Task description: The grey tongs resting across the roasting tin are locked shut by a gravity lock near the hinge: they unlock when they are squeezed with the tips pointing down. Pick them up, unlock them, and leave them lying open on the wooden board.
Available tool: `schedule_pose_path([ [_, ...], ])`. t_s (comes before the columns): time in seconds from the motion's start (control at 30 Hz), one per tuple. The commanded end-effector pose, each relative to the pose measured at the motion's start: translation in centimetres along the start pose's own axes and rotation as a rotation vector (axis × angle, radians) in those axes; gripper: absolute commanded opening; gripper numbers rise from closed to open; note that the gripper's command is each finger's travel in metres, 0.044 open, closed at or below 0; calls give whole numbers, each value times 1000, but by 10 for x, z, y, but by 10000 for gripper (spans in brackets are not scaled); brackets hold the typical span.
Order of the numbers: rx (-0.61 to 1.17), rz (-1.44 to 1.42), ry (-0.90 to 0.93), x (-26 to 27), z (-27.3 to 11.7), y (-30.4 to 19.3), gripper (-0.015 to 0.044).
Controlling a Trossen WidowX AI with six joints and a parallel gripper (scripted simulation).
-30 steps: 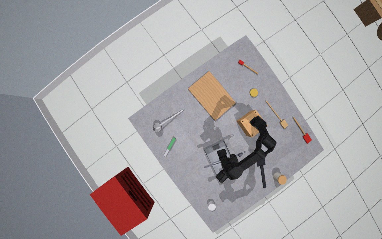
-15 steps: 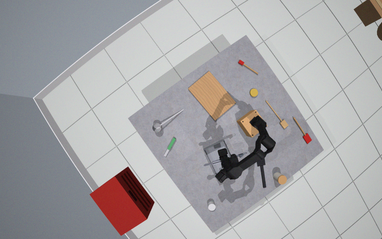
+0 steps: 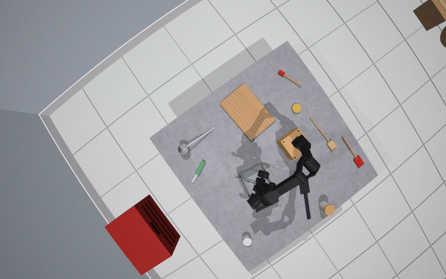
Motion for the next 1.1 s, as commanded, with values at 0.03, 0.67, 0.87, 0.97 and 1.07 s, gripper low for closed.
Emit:
schedule_pose_path([
  [0.03,1,183,-3,5,-1,-8,-150],
  [0.67,8,920,-7,30,-3,-38,-150],
  [0.87,8,1156,-8,37,-3,-46,-150],
  [0.97,7,1274,-9,40,-3,-50,-150],
  [1.07,7,1393,-10,44,-3,-54,-150],
])
Point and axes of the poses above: the point midway between the two fingers, 35 mm back from their tips, its own z axis out along the fingers, its own x axis across the jaws, y = z × x, the point moved 10 cm from there along -z, back along the fingers, and after that the axes turned 3 degrees about -z, right-handed, at the moved point
